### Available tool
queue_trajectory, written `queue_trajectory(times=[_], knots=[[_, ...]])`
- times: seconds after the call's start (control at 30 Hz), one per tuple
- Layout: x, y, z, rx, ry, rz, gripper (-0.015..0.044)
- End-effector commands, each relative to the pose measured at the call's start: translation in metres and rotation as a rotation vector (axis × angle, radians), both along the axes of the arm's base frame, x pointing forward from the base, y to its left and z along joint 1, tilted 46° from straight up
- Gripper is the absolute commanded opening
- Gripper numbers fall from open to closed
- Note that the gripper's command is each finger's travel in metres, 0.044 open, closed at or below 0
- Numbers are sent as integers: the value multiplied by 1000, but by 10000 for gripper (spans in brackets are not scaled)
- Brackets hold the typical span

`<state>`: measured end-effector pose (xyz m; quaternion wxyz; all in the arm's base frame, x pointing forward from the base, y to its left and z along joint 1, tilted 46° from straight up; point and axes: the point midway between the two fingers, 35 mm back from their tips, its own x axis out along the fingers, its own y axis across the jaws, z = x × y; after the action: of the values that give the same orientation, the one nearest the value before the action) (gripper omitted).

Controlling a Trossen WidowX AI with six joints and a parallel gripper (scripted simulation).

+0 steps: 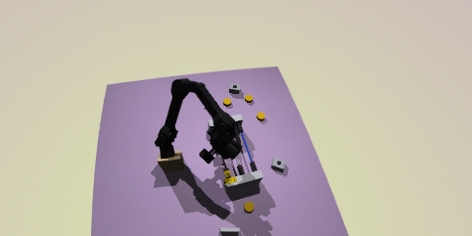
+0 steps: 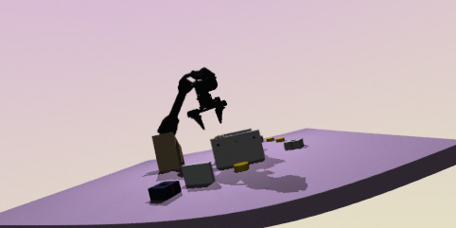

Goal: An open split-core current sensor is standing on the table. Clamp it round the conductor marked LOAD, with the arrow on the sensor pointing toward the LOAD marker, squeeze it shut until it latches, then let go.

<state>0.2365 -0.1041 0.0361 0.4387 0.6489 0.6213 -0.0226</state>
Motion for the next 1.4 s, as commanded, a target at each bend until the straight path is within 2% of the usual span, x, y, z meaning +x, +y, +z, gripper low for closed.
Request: queue_trajectory(times=[0.0,0.23,0.5,0.8,1.07,1.1,1.37], knots=[[-20,-3,-18,11,-417,152,440],[-40,-6,-32,-92,-917,252,440],[-55,-8,-41,-255,-1275,269,440],[-67,-8,-47,-544,-1633,323,440],[-68,-8,-48,-566,-1654,326,440],[-61,-12,-45,-416,-1482,332,440],[-61,-12,-45,-416,-1482,332,440]])
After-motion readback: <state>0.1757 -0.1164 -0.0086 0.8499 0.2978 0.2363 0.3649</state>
